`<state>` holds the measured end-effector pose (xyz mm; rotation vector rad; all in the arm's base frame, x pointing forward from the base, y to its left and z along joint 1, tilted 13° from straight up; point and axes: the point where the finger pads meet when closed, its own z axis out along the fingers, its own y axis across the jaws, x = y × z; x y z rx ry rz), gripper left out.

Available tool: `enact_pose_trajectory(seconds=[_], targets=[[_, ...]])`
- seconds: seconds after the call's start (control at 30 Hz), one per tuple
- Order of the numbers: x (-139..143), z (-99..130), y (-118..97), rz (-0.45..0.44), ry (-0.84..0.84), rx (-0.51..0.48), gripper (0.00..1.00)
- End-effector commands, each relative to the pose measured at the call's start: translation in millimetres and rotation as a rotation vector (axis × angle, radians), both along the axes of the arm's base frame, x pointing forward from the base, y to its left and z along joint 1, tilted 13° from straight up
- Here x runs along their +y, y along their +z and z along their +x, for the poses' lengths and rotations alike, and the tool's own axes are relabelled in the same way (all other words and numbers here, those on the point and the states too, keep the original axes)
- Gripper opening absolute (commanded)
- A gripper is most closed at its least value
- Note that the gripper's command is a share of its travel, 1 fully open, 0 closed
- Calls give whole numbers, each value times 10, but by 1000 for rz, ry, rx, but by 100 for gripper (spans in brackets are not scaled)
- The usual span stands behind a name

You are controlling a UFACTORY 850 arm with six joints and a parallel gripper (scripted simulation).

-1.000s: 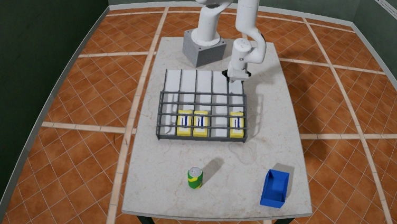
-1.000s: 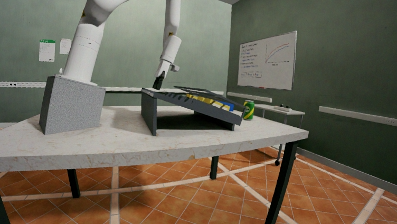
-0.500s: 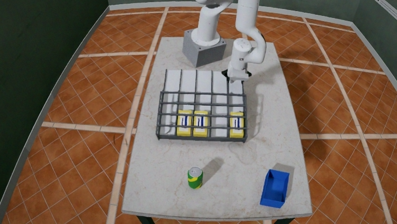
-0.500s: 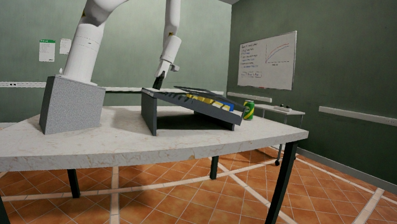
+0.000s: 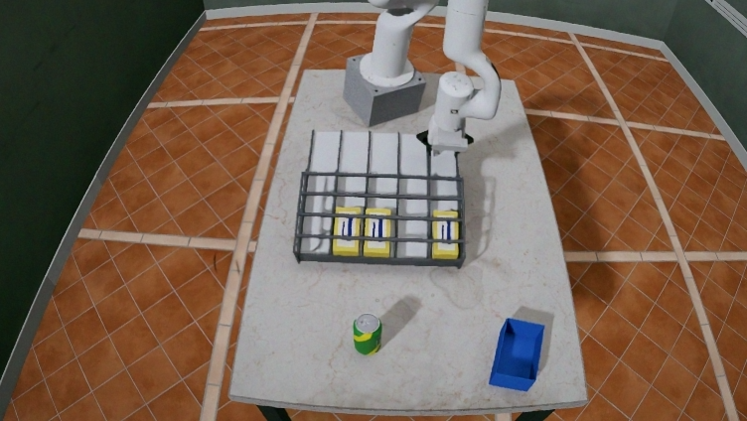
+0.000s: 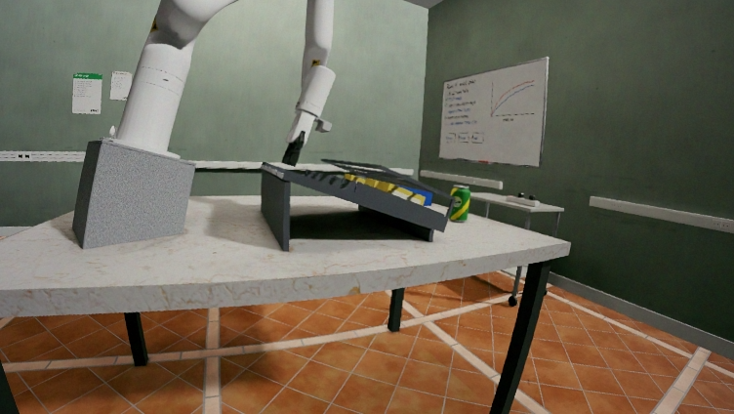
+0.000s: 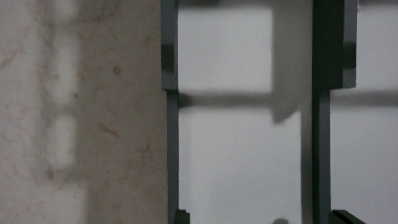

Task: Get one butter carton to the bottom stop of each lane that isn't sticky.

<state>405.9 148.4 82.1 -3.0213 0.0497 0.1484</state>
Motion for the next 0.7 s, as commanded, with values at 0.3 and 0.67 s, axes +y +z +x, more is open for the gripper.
enact_pose_trajectory(seconds=[0.3, 0.67], targets=[[2, 6, 5, 0, 0, -1, 83], [2, 6, 5, 0, 0, -1, 83]])
